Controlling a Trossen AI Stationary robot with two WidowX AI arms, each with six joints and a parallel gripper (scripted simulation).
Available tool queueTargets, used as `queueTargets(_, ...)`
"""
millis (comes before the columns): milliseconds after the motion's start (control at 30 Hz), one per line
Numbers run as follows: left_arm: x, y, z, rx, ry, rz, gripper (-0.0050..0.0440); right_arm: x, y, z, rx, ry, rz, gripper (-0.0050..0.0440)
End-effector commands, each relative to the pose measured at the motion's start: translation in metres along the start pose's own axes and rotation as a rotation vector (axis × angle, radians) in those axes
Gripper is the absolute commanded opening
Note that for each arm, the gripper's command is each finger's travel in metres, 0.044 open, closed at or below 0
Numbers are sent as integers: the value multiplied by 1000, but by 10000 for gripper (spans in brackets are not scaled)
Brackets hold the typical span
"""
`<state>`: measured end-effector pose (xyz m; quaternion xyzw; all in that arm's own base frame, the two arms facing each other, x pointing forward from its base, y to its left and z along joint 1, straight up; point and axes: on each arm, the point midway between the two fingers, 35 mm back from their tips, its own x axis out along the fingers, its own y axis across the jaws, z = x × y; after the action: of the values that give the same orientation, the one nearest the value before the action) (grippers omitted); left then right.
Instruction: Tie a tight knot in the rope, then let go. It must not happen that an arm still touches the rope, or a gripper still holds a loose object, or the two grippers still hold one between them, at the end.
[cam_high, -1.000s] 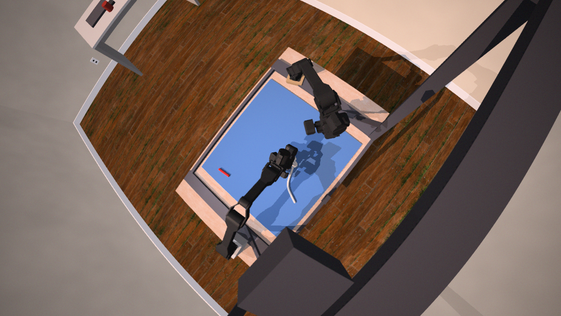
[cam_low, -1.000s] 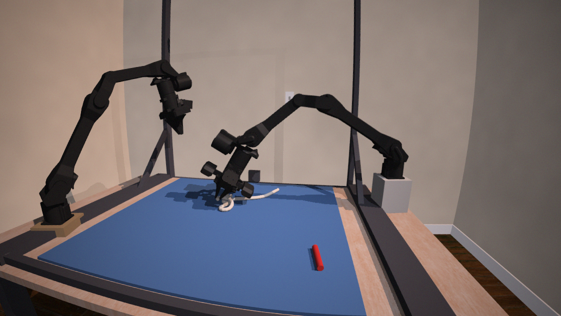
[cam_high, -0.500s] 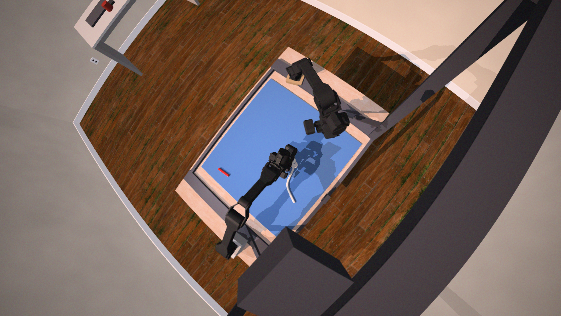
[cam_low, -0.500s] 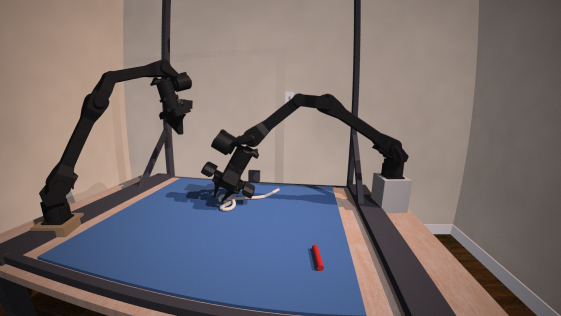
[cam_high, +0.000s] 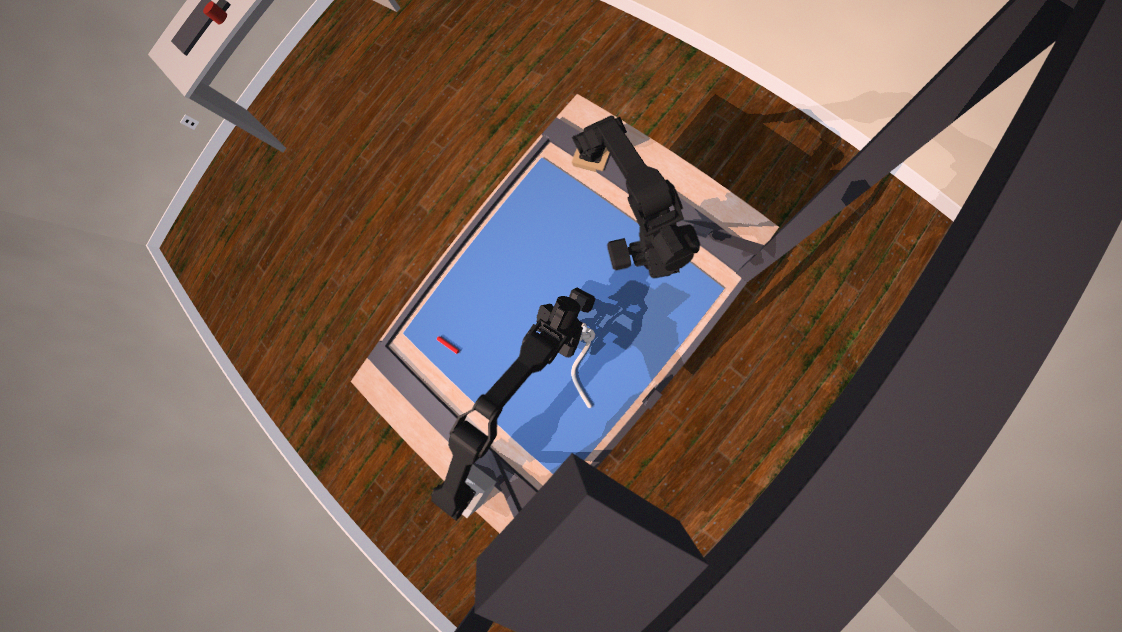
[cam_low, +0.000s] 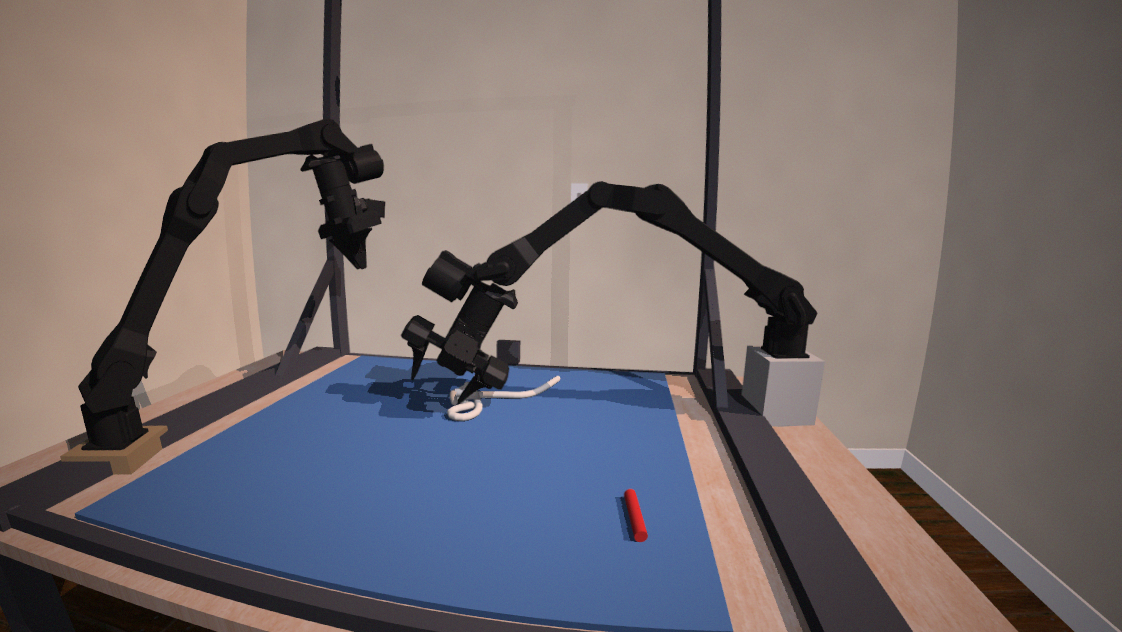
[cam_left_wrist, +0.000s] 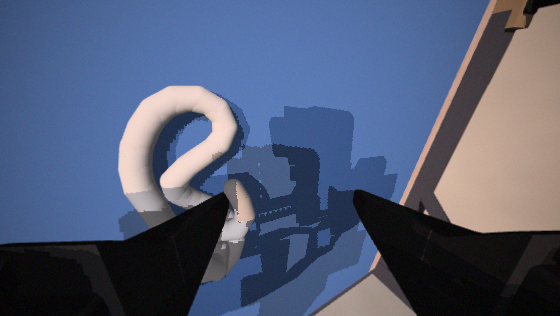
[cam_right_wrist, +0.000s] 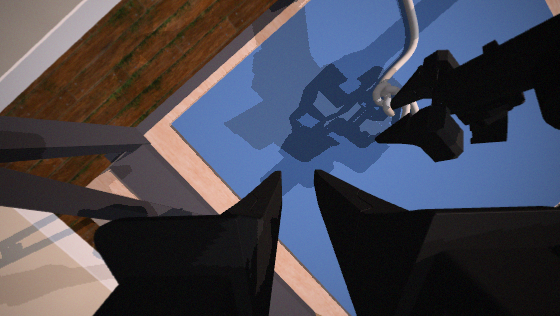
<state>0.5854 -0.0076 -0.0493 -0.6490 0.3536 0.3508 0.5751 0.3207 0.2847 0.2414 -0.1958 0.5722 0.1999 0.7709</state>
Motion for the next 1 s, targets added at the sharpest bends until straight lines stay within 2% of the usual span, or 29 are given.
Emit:
queueTargets(0,-15,-15,-3,-3,7,-34,440,-11,-2,1,7,-29,2,100)
queueTargets(167,-16,-16,-3,-3,7,-34,440,-11,-2,1,7,-29,2,100)
queueTargets(667,-46,-32,-6,-3,8,-34,440,-11,-2,1,7,-29,2,100)
queueTargets(967,-46,-32,-6,-3,8,-34,440,-11,-2,1,7,-29,2,100)
